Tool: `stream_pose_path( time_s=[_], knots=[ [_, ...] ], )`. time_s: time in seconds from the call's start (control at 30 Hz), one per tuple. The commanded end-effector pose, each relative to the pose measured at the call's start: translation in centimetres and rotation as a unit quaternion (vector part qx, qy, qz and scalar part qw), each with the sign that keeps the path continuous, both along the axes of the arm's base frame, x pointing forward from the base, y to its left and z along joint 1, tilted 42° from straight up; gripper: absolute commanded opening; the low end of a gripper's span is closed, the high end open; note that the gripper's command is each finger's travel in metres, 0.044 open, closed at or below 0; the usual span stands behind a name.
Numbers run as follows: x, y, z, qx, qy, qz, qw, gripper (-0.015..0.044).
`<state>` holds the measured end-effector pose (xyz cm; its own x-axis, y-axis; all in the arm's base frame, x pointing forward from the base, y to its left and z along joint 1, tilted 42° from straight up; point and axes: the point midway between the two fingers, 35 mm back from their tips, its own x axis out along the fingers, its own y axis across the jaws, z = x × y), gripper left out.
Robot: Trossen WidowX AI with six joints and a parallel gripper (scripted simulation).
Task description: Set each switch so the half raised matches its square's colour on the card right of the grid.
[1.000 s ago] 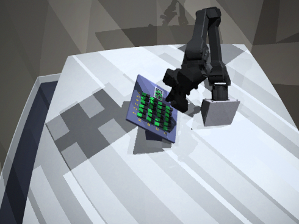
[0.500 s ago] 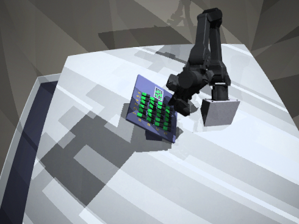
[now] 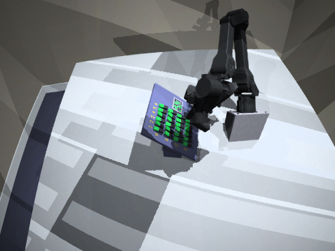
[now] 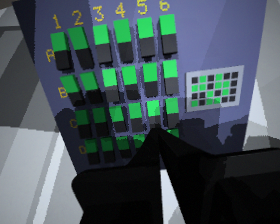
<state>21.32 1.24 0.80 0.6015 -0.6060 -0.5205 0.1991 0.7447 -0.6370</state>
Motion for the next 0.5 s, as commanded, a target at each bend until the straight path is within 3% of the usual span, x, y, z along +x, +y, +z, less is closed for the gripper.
stream_pose_path(
  time_s=[0.0, 0.47],
  knots=[
    [0.14, -0.83, -0.4, -0.007, 0.003, -0.002, 1.0, 0.0],
    [1.0, -1.74, -1.23, -0.007, 0.003, -0.002, 1.0, 0.0]
  ],
)
